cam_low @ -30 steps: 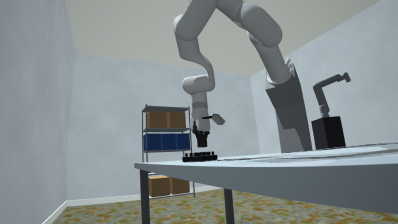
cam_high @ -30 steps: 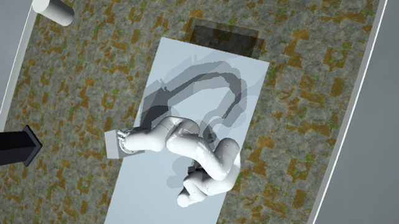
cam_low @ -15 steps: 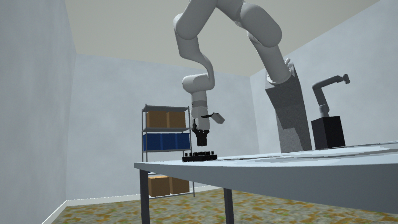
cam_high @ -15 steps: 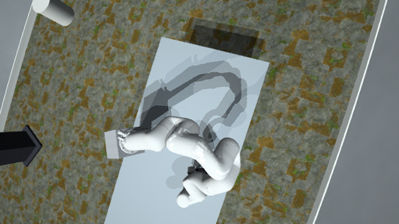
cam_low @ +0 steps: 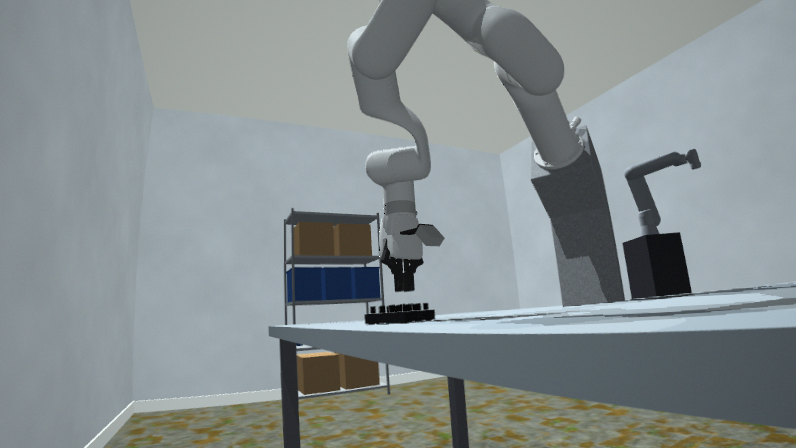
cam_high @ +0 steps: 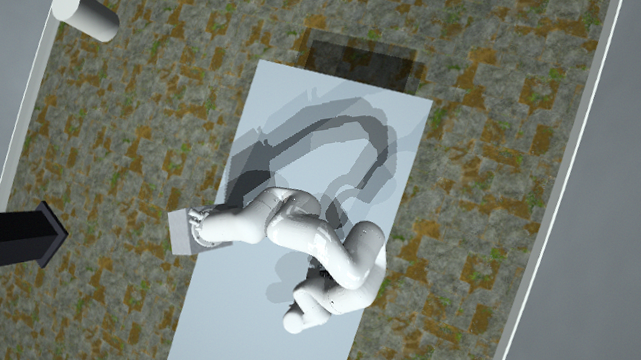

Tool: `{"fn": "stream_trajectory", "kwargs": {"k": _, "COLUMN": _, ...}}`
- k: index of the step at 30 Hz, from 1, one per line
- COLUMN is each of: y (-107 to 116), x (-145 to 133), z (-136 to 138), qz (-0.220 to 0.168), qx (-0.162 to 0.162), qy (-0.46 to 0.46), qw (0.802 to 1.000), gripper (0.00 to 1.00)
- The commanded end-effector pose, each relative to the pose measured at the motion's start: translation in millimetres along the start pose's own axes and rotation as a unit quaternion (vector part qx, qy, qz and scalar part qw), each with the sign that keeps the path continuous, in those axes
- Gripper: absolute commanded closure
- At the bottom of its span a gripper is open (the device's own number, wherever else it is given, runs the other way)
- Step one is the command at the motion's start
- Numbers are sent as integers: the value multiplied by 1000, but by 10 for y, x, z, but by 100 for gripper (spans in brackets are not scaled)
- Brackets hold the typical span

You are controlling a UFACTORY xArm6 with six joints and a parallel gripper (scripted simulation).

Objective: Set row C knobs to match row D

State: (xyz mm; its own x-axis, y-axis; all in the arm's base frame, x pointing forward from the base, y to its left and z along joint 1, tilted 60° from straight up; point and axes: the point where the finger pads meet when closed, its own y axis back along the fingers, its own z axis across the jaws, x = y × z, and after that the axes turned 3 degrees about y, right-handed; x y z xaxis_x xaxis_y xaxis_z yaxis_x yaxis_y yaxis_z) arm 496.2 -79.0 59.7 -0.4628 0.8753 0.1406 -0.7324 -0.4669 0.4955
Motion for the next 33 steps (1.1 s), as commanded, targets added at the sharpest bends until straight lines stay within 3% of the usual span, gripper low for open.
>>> {"fn": "stream_trajectory", "kwargs": {"k": 1, "y": 22, "x": -7, "z": 3, "qz": 2, "qx": 3, "qy": -78, "qw": 997, "gripper": 81}}
{"fn": "stream_trajectory", "kwargs": {"k": 13, "y": 51, "x": -7, "z": 3, "qz": 1, "qx": 4, "qy": -213, "qw": 977, "gripper": 81}}
{"fn": "stream_trajectory", "kwargs": {"k": 28, "y": 99, "x": -7, "z": 2, "qz": 0, "qx": 4, "qy": -423, "qw": 906, "gripper": 81}}
{"fn": "stream_trajectory", "kwargs": {"k": 30, "y": 99, "x": -7, "z": 2, "qz": 0, "qx": 4, "qy": -423, "qw": 906, "gripper": 81}}
{"fn": "stream_trajectory", "kwargs": {"k": 31, "y": 108, "x": -6, "z": 2, "qz": 0, "qx": 4, "qy": -458, "qw": 889, "gripper": 81}}
{"fn": "stream_trajectory", "kwargs": {"k": 33, "y": 112, "x": -6, "z": 2, "qz": 0, "qx": 4, "qy": -476, "qw": 879, "gripper": 81}}
